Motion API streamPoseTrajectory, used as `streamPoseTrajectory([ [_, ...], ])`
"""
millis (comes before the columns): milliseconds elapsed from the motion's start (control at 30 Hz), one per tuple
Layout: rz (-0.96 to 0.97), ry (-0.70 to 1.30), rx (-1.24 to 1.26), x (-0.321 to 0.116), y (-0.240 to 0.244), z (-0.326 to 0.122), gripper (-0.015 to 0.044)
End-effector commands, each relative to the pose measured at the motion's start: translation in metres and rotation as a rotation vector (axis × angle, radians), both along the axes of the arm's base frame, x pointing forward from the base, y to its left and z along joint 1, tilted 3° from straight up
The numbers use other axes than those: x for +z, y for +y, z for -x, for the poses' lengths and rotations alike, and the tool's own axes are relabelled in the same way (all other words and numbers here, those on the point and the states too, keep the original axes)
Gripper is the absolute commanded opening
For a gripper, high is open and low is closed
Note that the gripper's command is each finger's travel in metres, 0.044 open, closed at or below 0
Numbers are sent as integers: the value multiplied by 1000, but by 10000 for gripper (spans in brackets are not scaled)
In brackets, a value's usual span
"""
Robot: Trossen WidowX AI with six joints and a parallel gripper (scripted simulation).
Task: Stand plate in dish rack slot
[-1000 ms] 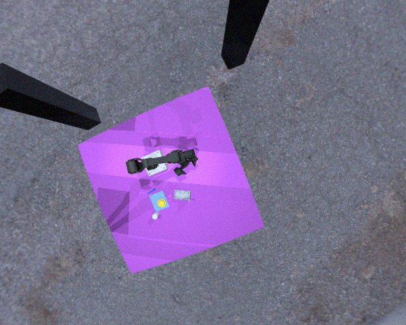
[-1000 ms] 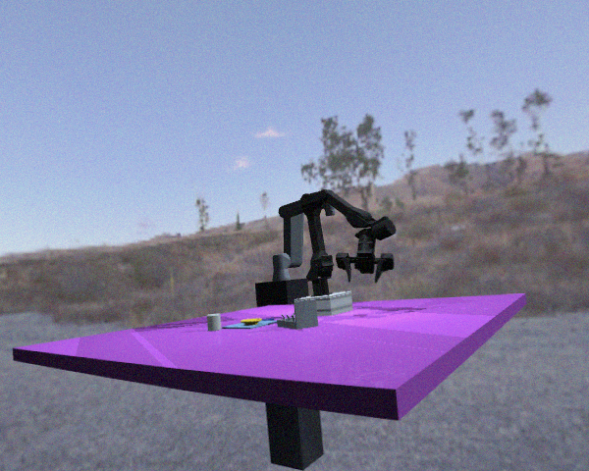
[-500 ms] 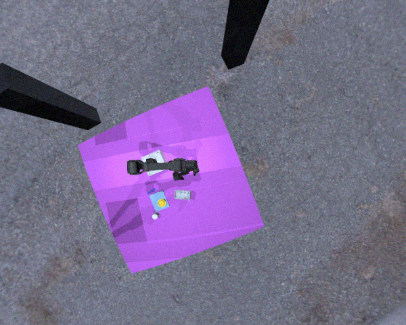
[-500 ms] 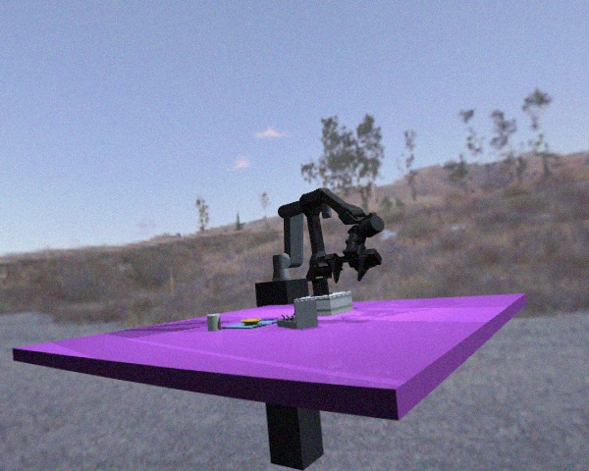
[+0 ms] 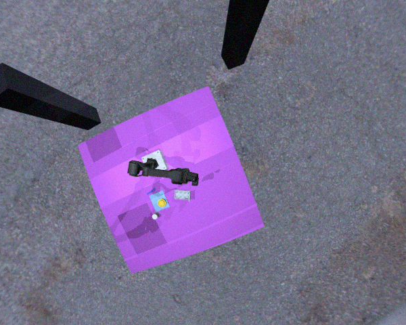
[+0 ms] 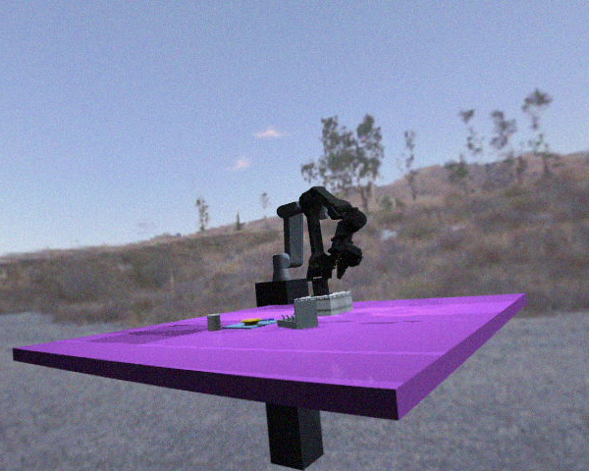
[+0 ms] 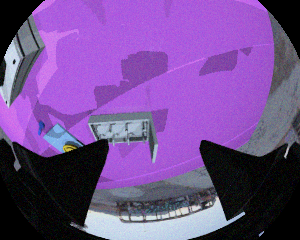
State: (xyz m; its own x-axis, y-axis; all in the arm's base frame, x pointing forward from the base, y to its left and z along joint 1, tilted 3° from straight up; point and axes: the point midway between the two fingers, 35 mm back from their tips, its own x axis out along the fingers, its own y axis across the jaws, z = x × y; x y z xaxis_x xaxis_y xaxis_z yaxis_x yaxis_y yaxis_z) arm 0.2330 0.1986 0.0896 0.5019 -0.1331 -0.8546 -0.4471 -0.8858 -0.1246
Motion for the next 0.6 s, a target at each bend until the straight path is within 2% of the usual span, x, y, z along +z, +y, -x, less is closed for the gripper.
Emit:
streamPoseTrajectory([
  [0,-50,17,-132,2,-11,-13,400],
  [567,-245,40,-636,15,-59,-54,400],
])
